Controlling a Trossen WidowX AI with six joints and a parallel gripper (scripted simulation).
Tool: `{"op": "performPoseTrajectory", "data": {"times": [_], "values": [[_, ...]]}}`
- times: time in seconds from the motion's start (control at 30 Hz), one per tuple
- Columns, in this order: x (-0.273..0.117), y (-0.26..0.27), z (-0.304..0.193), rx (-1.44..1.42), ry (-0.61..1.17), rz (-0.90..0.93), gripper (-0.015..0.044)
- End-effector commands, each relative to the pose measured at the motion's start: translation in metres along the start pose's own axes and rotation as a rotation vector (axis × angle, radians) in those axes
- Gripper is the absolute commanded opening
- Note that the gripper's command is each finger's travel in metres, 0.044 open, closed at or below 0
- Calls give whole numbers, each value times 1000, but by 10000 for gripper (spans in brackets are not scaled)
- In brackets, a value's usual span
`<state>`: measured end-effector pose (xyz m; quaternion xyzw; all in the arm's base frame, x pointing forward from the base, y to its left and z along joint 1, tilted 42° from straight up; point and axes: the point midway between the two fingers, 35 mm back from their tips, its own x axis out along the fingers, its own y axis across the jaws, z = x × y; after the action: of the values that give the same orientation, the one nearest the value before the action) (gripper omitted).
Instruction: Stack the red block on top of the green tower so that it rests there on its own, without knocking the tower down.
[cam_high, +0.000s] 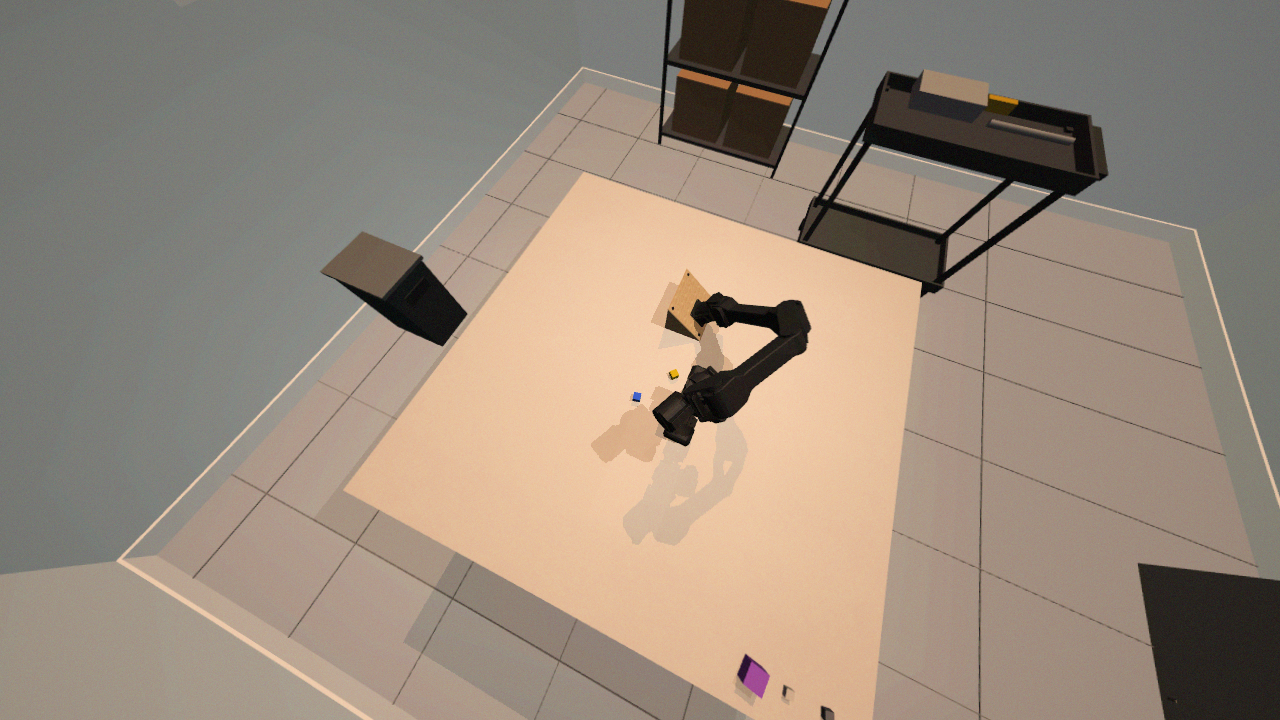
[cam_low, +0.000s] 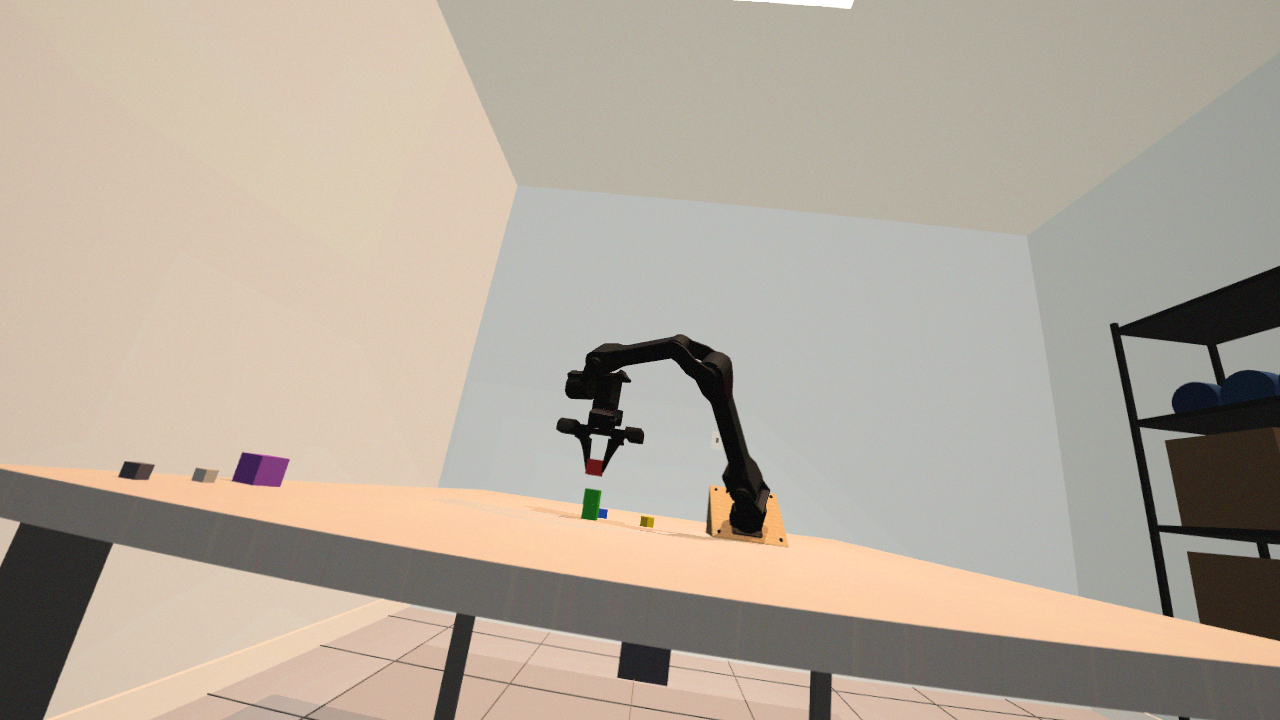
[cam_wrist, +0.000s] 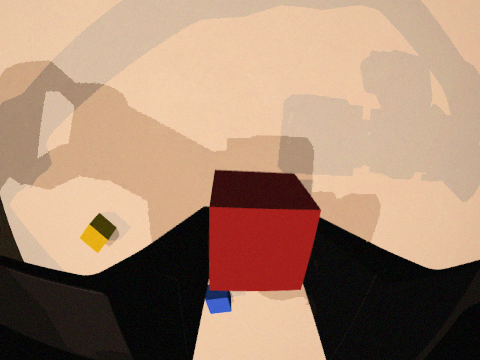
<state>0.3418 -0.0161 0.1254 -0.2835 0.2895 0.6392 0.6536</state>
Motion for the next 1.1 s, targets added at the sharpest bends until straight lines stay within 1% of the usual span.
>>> {"op": "performPoseTrajectory", "data": {"times": [0.0,0.1,0.37,0.57,0.7,0.93,1.07], "values": [[-15,0,-2,2,2,9,0],[-25,1,-2,2,2,9,0],[-25,0,-1,2,2,9,0],[-25,-3,-40,2,4,9,0],[-25,-3,-41,2,4,9,0],[-4,-3,-41,2,3,9,0],[0,-3,-41,2,3,9,0]]}}
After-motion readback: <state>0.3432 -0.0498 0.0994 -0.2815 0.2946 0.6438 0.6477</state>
